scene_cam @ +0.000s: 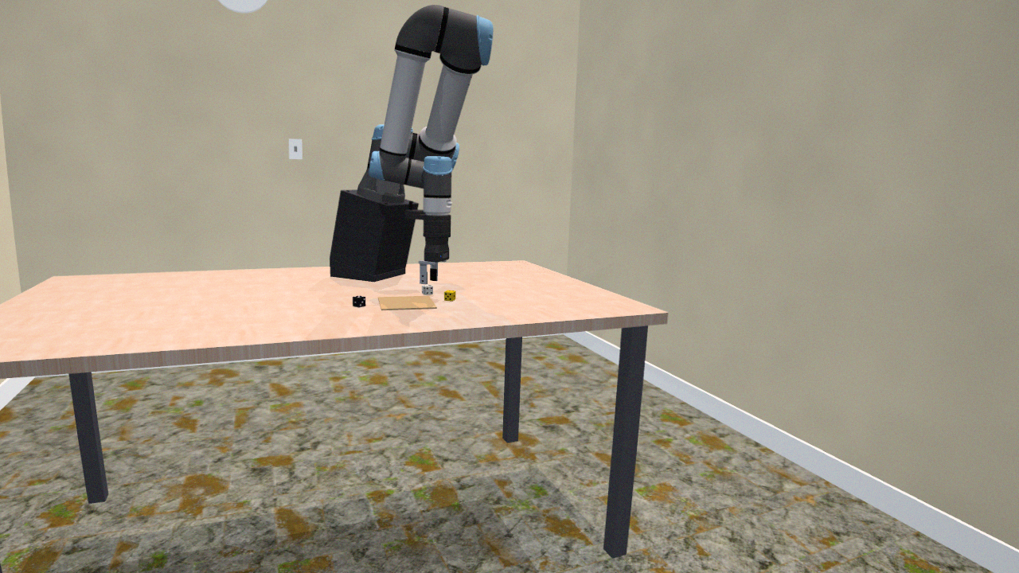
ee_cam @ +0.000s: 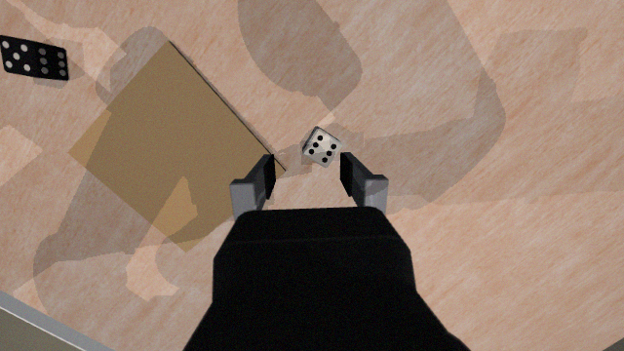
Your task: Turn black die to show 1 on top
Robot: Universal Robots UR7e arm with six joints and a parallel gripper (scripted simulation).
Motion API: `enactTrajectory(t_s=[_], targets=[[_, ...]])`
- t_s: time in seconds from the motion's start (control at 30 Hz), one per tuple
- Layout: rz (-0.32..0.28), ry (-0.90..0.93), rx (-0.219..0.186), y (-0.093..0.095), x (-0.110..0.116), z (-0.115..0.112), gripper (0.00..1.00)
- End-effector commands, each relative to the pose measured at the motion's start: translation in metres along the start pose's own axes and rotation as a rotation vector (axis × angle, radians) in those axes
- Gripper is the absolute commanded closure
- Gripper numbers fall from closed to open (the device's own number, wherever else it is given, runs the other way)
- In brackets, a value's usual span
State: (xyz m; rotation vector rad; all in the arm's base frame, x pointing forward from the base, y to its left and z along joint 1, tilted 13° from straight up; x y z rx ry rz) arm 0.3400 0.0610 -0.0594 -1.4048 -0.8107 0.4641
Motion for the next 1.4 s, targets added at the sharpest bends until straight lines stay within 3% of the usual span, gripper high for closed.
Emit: enactTrajectory(t_s=[0.0, 0.27, 0.47, 1.37], targets=[[0.002, 0.000, 0.000, 0.000, 0.011, -0.006, 0.00], [0.002, 0.000, 0.000, 0.000, 0.048, -0.027, 0.00], [0.002, 0.000, 0.000, 0.000, 0.064, -0.036, 0.00], [0.002, 0.000, 0.000, 0.000, 0.066, -0.037, 0.00]])
Point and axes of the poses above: the point where the finger pads meet when closed, its own y axis out along the fingers, its own z axis across the jaws, x = y × z, the point moved 8 cm from there along -y, back along the fingers, and after that the axes turned 7 degrees about -y, right-handed, at the moved point
